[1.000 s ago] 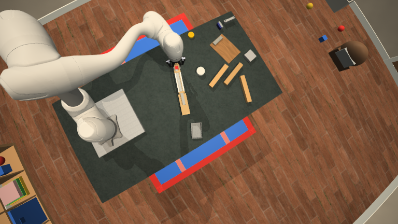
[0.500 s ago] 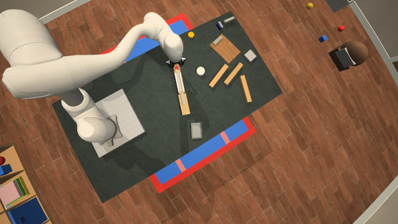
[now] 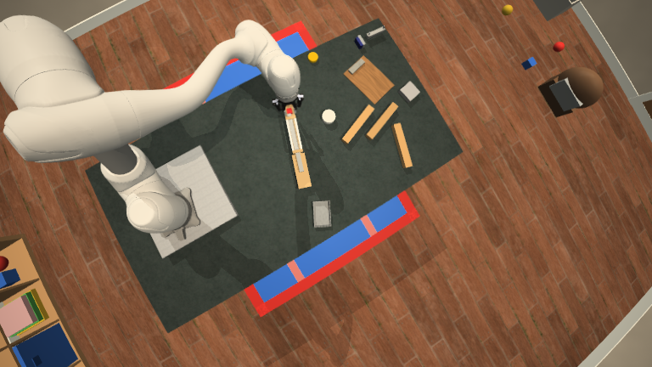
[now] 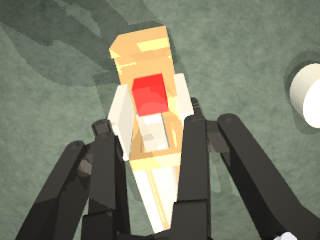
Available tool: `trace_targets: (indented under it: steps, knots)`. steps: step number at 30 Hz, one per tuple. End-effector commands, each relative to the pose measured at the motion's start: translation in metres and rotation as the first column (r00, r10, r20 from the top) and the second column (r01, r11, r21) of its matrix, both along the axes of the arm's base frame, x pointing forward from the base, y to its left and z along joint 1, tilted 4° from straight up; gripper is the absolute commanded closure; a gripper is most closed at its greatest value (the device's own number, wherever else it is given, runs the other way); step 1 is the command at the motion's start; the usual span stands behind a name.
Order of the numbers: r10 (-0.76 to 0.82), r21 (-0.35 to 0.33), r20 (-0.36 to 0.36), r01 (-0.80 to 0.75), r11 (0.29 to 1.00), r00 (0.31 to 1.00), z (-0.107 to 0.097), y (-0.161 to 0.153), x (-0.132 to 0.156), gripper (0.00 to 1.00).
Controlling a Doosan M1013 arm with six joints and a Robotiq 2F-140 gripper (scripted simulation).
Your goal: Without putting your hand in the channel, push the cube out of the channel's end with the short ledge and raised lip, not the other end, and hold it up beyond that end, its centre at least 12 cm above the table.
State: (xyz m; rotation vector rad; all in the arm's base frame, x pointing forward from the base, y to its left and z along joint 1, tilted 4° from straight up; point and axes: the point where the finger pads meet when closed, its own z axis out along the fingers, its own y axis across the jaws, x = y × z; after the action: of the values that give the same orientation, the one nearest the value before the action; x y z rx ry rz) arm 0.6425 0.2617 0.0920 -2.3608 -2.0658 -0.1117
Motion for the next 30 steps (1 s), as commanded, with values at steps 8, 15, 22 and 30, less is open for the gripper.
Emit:
trace_targets:
  steps: [8,15,22,30]
  knots:
    - [-0.007,0.0,-0.003,0.007,1.0,1.0,-0.0031,0.0008,-0.0011,0.75]
    - [-0.007,0.0,-0.003,0.007,1.0,1.0,-0.0031,0.0008,-0.0011,1.0]
    - [-0.007,0.0,-0.003,0.007,1.0,1.0,-0.0031,0.0008,-0.0011,1.0]
    - [-0.007,0.0,-0.003,0.007,1.0,1.0,-0.0031,0.0008,-0.0011,1.0]
